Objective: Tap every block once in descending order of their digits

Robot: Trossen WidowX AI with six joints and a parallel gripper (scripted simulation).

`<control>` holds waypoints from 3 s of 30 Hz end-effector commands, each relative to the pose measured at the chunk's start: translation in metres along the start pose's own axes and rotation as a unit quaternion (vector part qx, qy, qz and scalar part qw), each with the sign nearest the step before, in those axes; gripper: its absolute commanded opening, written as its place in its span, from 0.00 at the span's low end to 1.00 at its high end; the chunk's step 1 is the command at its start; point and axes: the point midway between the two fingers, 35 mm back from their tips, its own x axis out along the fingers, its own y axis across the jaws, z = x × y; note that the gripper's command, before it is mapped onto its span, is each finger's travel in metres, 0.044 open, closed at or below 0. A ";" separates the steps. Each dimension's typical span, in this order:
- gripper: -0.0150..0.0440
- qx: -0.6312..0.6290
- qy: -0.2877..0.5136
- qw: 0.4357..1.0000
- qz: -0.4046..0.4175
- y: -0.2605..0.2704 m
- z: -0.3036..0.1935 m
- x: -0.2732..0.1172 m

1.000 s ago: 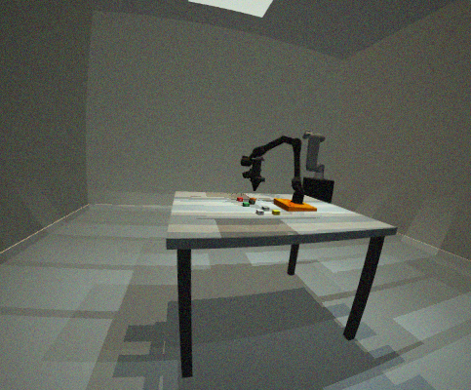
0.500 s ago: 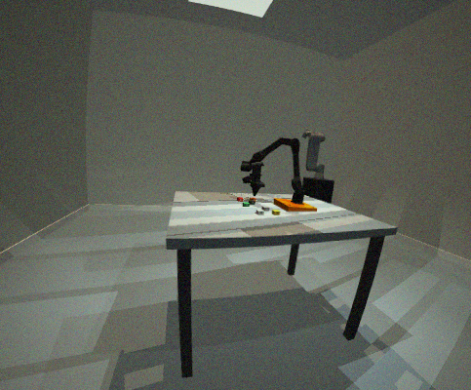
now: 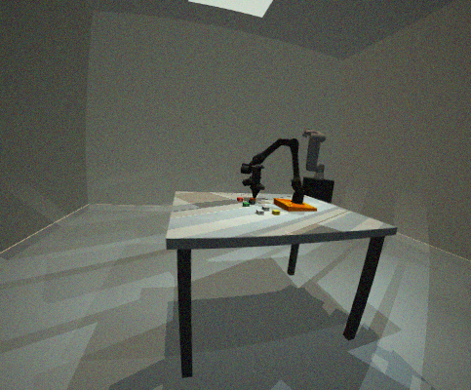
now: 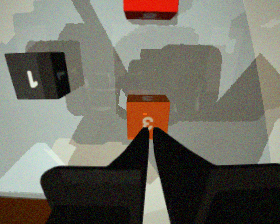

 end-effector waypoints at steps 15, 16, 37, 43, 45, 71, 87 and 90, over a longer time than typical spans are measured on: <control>0.29 -0.002 0.001 1.000 -0.001 0.000 0.000 -0.109; 0.29 -0.002 0.001 1.000 -0.001 0.000 0.000 -0.109; 0.29 -0.003 -0.005 1.000 0.011 0.261 0.086 -0.116; 0.29 -0.003 -0.002 1.000 0.015 0.321 0.073 -0.115; 0.29 -0.003 -0.002 1.000 0.015 0.321 0.073 -0.115; 0.29 -0.003 -0.002 1.000 0.015 0.324 0.074 -0.016; 0.29 -0.004 -0.003 1.000 0.014 0.323 0.074 -0.020; 0.29 -0.003 -0.002 1.000 0.015 0.323 0.074 -0.034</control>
